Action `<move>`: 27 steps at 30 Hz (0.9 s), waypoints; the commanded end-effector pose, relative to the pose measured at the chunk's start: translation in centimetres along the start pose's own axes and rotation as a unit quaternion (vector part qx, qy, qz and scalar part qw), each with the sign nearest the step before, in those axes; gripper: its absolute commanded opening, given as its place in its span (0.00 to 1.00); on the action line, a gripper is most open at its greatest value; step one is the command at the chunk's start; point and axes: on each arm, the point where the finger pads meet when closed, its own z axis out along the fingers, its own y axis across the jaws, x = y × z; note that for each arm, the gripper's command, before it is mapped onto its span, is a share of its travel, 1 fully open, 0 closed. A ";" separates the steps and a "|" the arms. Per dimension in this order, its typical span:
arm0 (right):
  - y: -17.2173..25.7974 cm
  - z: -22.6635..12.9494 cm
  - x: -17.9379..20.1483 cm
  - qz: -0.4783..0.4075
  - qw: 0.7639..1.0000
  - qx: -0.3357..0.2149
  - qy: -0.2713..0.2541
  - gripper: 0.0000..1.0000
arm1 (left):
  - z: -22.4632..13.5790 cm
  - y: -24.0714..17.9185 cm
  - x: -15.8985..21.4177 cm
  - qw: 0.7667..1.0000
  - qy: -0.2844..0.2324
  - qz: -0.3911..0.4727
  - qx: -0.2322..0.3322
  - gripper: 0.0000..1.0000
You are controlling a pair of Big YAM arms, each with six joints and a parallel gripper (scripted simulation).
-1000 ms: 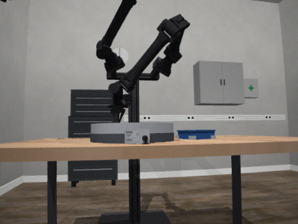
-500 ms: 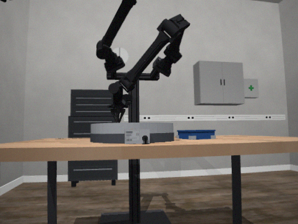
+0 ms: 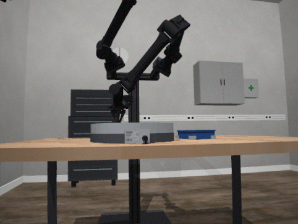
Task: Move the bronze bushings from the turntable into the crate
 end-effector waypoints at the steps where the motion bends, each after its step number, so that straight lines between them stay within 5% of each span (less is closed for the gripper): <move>1: -0.7 -0.4 -3.3 -0.004 1.000 0.008 -0.027 1.00 | 1.0 0.7 0.6 1.000 0.003 0.006 -0.005 0.15; 27: -0.7 -0.4 -3.3 -0.004 1.000 0.008 -0.027 1.00 | 1.3 0.5 1.3 1.000 0.005 0.013 0.000 0.15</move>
